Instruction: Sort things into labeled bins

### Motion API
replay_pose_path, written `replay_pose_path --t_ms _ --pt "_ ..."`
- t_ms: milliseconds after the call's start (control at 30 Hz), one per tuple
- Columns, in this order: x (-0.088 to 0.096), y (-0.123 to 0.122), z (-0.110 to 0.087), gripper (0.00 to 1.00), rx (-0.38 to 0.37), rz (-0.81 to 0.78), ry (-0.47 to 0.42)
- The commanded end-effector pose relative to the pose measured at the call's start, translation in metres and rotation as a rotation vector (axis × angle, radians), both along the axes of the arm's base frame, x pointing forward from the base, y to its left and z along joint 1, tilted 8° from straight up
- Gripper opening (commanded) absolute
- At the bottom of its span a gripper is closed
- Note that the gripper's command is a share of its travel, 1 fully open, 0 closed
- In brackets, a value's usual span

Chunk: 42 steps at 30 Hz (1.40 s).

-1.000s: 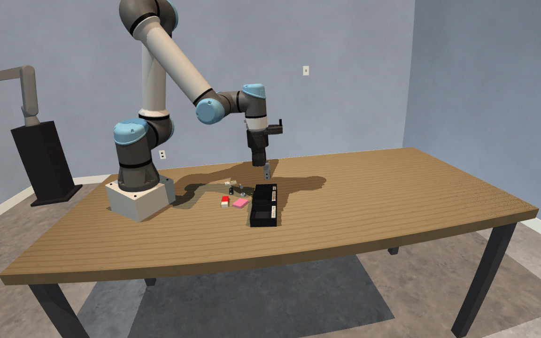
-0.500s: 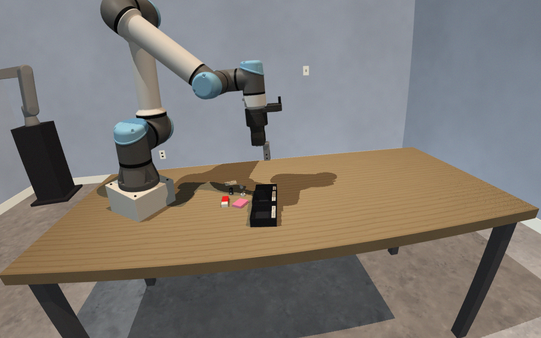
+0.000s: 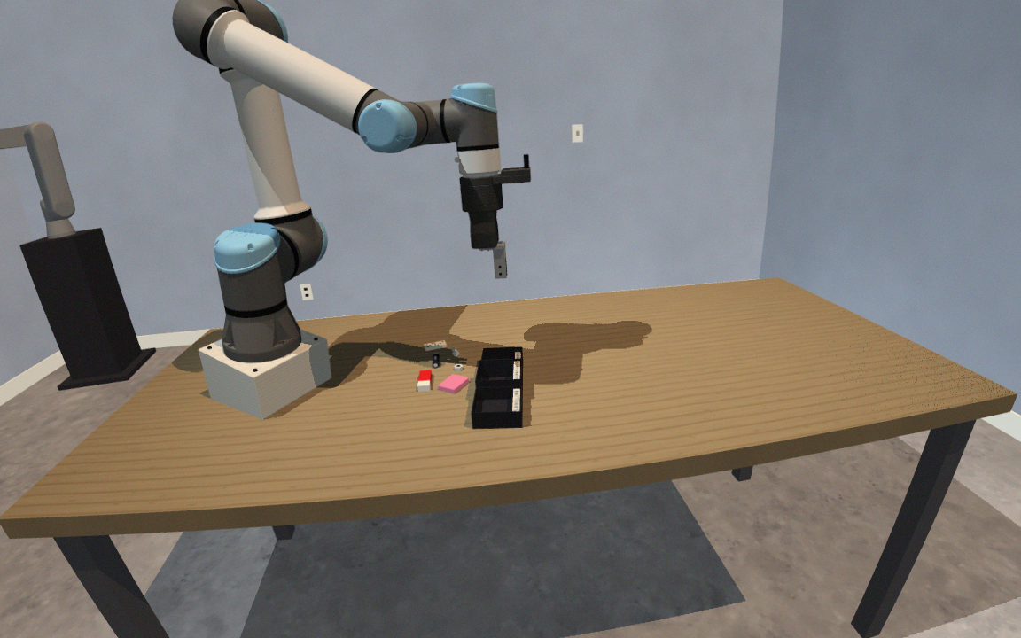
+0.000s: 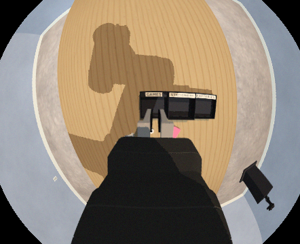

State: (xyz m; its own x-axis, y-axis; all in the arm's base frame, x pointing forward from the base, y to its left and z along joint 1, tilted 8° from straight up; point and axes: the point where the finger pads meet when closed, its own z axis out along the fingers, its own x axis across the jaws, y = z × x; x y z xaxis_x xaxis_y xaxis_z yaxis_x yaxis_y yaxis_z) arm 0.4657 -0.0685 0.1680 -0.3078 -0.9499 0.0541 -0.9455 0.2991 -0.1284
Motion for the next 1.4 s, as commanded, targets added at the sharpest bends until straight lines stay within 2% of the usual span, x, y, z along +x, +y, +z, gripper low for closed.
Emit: replay_pose_path --t_ms 0,133,167,233,567,633,667,1033,1200,1267,1367 --pt "-0.002 0.0 0.0 0.31 0.003 -0.001 0.007" --pt "-0.002 0.0 0.0 0.31 0.003 -0.001 0.007" --pt "-0.007 0.005 -0.006 0.6 0.008 -0.049 0.003" --pt "-0.017 0.011 -0.018 0.6 0.018 -0.148 -0.006" --pt "-0.063 0.039 -0.073 0.6 0.045 -0.332 -0.011" --pt "-0.063 0.039 -0.073 0.6 0.045 -0.332 -0.011" --pt "-0.072 0.045 -0.085 0.6 0.053 -0.388 -0.01" --pt "-0.123 0.076 -0.145 0.6 0.087 -0.594 -0.005" --pt "-0.127 0.08 -0.148 0.6 0.096 -0.651 -0.005" --pt "-0.127 0.081 -0.148 0.6 0.106 -0.723 -0.005" --pt "-0.123 0.08 -0.146 0.6 0.114 -0.778 -0.012"
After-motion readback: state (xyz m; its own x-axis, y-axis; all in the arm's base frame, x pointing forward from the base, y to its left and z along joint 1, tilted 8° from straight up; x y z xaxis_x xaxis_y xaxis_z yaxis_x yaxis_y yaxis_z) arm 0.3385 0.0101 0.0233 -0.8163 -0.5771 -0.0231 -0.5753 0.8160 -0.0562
